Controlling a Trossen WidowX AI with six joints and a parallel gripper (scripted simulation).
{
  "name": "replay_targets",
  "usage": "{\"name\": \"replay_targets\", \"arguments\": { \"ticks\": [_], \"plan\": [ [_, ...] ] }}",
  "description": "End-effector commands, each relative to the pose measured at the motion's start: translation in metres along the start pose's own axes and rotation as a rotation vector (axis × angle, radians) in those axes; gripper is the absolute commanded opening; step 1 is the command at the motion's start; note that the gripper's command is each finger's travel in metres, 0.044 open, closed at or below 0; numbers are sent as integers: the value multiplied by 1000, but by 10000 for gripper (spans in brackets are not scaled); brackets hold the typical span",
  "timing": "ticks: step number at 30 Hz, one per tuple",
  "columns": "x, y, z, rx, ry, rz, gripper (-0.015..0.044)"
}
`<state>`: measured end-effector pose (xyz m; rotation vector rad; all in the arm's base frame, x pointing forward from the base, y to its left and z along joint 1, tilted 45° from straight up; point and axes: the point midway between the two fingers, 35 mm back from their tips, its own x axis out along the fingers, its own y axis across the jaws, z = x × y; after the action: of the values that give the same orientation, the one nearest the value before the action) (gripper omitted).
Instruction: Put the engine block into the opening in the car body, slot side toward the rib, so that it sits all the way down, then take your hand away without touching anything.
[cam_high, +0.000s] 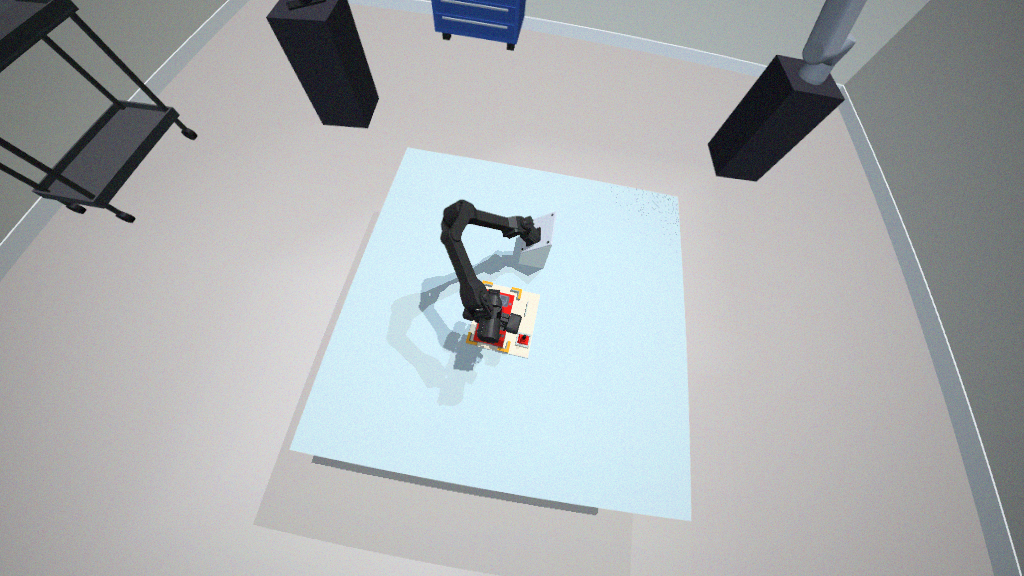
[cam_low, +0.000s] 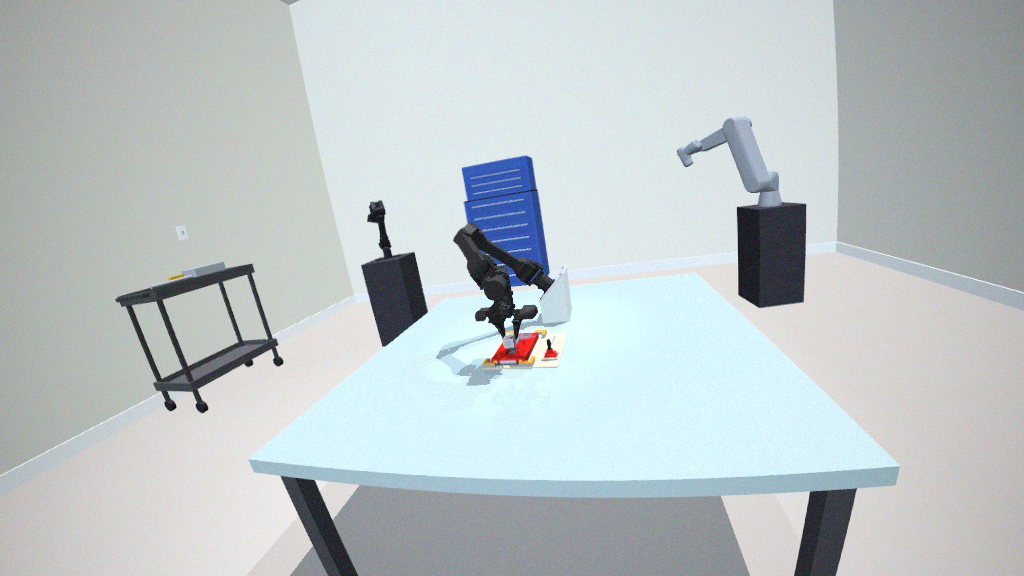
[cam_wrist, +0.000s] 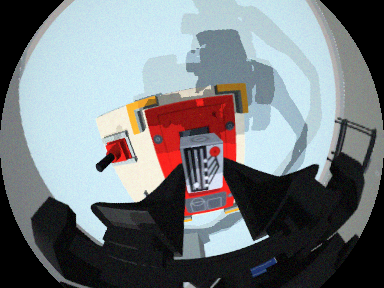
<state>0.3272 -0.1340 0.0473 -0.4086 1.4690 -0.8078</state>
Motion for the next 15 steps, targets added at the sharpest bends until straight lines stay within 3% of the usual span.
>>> {"name": "replay_targets", "arguments": {
  "ticks": [1, 15],
  "plan": [
    [1, 0, 0, -74, 0, -4, 158],
    [4, 0, 0, -37, 0, -4, 158]
  ]
}}
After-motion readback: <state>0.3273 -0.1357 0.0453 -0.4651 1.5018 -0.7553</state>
